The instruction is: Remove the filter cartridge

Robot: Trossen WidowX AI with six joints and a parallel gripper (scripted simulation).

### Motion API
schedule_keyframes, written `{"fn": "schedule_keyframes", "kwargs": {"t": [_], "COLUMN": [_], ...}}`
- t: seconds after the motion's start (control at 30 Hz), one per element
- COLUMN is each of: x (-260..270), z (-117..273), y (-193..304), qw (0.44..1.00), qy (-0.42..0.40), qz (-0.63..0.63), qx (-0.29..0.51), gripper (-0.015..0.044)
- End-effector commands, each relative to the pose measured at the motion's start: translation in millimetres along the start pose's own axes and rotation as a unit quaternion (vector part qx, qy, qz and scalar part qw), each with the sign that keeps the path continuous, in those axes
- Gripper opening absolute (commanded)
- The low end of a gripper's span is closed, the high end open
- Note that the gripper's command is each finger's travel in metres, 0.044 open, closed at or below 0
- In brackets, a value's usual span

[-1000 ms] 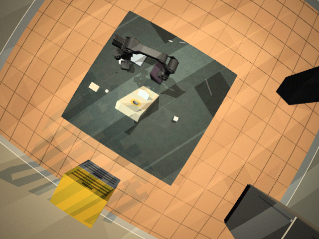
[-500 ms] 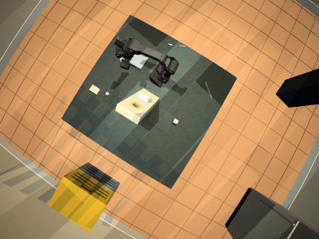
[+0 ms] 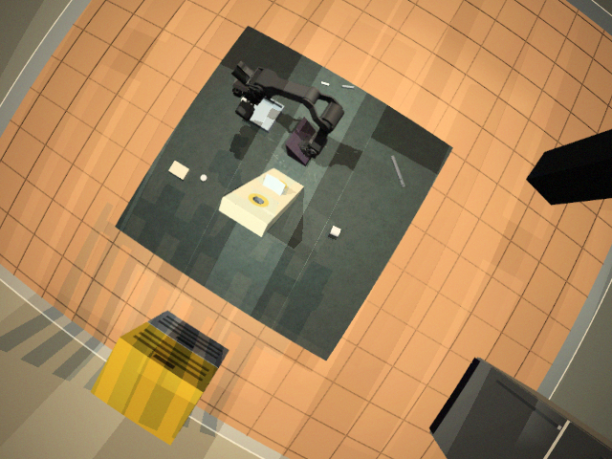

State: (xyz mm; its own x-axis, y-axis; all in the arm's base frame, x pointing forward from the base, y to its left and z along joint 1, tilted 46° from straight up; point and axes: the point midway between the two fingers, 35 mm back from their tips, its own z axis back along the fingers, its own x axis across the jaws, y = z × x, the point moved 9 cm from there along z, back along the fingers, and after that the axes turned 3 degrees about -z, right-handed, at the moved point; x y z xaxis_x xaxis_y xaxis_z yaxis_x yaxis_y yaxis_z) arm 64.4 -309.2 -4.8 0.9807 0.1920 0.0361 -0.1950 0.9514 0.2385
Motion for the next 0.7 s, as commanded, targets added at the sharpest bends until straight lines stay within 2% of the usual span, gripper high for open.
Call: {"fn": "schedule_keyframes", "kwargs": {"t": [0.0, 0.23, 0.5, 0.67], "x": [-18, -43, -47, -48], "z": [-17, -41, -48, -74], "y": [11, 32, 38, 50], "qw": [0.999, 0.994, 0.992, 0.992], "qy": [0.023, 0.057, 0.063, 0.063], "qz": [-0.040, -0.098, -0.107, -0.107], "qx": [0.000, 0.001, 0.001, 0.001], "gripper": [0.0000, 0.0000, 0.0000, 0.0000]}}
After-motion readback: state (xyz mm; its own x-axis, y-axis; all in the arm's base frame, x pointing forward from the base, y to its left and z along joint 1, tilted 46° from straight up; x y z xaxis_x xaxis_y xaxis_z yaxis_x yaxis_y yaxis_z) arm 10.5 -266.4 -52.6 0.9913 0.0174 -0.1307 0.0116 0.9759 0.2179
